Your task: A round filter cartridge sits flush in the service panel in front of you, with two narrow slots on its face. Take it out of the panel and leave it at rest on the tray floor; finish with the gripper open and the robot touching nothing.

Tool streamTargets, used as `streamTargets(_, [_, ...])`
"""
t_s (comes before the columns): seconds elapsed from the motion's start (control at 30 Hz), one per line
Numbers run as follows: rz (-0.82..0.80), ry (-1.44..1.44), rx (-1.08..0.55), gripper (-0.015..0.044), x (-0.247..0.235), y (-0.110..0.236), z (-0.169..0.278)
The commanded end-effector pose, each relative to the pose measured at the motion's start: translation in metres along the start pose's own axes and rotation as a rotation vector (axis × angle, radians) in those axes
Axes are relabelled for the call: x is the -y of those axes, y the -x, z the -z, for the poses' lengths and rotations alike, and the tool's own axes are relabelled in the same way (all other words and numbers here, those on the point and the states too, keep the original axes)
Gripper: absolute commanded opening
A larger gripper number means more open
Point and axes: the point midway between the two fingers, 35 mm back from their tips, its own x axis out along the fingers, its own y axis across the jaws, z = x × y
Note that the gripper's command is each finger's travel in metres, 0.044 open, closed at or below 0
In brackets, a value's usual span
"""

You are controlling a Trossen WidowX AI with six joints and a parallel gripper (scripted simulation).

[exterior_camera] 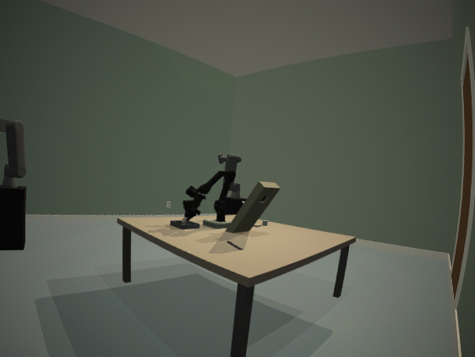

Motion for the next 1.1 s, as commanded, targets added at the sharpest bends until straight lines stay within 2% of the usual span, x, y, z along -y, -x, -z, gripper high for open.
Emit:
streamTargets(0.0, [0.0, 0.0, 0.003, 0.0263, 0.0, 0.0, -0.001])
streamTargets(0.23, [0.0, 0.0, 0.003, 0.044, 0.0, 0.0, -0.001])
streamTargets(0.37, [0.0, 0.0, 0.003, 0.044, 0.0, 0.007, -0.007])
streamTargets(0.5, [0.0, 0.0, 0.001, 0.044, 0.0, 0.052, -0.032])
streamTargets(0.57, [0.0, 0.0, 0.001, 0.044, 0.0, 0.061, -0.035])
streamTargets(0.67, [0.0, 0.0, 0.01, 0.044, 0.0, 0.051, -0.033])
streamTargets(1.07, [0.0, 0.0, 0.01, 0.044, 0.0, 0.051, -0.033])
